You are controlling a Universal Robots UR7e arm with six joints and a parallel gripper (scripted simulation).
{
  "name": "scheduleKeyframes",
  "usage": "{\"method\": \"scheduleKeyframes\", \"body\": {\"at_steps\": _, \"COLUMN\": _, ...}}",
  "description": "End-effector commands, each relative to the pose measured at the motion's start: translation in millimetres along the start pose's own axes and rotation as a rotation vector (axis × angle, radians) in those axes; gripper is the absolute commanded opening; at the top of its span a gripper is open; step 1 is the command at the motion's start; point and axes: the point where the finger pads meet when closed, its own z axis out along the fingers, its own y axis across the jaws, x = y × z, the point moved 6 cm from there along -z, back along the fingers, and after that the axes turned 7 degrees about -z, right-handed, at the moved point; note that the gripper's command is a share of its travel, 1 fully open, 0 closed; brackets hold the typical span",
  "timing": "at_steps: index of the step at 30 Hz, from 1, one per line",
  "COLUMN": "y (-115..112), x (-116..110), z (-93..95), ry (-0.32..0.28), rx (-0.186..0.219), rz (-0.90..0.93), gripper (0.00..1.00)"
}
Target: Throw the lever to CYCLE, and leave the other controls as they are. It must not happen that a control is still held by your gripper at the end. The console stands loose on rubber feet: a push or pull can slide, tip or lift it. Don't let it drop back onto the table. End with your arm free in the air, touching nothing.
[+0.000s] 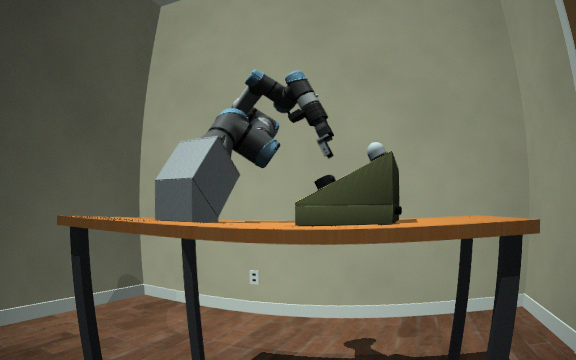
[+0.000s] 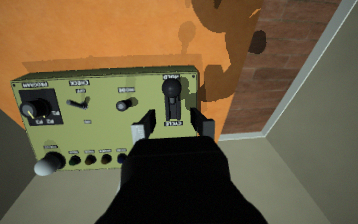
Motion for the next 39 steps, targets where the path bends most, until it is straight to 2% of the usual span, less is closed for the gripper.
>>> {"method": "scheduleKeyframes", "body": {"at_steps": 1, "y": 0, "x": 0, "z": -0.2, "ry": -0.001, "rx": 0.000, "rz": -0.002, "gripper": 1.00}}
{"method": "scheduleKeyframes", "body": {"at_steps": 34, "y": 0, "x": 0, "z": -0.2, "ry": -0.001, "rx": 0.000, "rz": -0.002, "gripper": 1.00}}
{"method": "scheduleKeyframes", "body": {"at_steps": 39, "y": 3, "x": 25, "z": 0.0, "ry": 0.000, "rx": 0.001, "rz": -0.002, "gripper": 1.00}}
